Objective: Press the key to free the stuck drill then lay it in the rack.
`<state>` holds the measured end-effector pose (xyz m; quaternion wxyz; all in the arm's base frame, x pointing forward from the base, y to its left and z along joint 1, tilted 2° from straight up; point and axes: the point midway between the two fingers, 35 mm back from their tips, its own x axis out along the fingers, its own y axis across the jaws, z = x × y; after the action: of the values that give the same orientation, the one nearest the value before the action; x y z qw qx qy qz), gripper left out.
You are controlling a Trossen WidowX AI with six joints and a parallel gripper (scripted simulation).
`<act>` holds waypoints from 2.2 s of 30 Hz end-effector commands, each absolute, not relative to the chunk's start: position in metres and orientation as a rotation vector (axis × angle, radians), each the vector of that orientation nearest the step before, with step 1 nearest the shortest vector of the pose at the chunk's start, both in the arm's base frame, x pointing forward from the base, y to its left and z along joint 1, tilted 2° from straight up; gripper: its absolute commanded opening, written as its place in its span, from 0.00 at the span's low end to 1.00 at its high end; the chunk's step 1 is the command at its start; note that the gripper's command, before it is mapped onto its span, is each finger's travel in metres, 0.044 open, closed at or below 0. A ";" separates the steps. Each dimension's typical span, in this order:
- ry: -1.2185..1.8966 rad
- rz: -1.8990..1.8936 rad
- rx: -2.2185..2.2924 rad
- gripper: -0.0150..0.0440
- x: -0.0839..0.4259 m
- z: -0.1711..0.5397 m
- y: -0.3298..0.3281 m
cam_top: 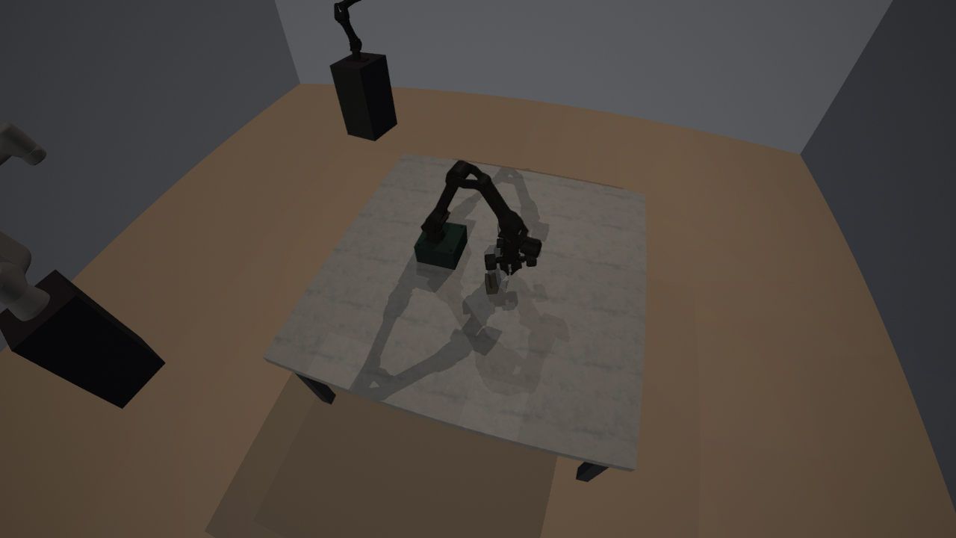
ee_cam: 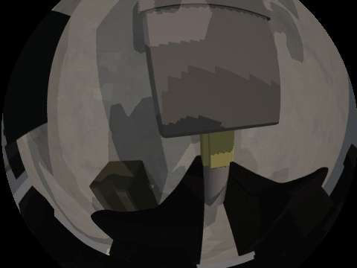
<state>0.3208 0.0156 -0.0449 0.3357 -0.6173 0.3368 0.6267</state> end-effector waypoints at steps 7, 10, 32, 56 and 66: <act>0.881 1.637 -1.614 0.25 0.329 -0.046 0.003; 0.882 1.636 -1.615 0.25 0.332 -0.047 -0.001; 0.881 1.636 -1.614 0.92 0.333 -0.048 -0.003; 0.881 1.637 -1.614 1.00 0.326 -0.052 0.009; 0.876 1.638 -1.616 0.56 0.328 -0.051 0.008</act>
<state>0.3281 0.0081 -0.0511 0.3333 -0.6189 0.3355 0.6272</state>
